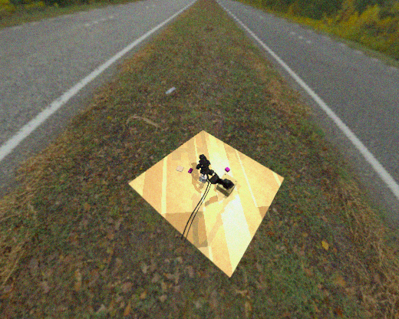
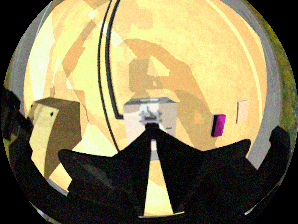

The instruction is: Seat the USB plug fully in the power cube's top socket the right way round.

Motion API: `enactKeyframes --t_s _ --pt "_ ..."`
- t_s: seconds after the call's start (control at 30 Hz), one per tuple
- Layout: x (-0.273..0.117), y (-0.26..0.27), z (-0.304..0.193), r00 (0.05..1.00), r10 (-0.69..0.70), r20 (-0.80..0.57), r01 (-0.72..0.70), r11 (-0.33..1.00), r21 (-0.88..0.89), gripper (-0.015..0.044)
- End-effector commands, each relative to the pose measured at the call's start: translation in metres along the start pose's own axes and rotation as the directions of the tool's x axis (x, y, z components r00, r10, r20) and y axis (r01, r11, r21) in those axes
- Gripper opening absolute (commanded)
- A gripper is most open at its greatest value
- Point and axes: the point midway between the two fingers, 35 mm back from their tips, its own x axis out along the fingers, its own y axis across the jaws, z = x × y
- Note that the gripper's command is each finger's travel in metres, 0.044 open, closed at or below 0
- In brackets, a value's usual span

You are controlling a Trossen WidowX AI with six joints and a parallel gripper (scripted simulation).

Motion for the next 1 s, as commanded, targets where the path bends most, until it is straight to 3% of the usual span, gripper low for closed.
enactKeyframes --t_s 0.0,0.97 --pt "0.0014 -0.0001 0.0011 1.0 -0.001 0.008 0.001 1.0 -0.008 0.0" --pt "0.0049 0.0005 0.003 1.0 0.0 0.022 0.0 1.0 -0.021 0.0"
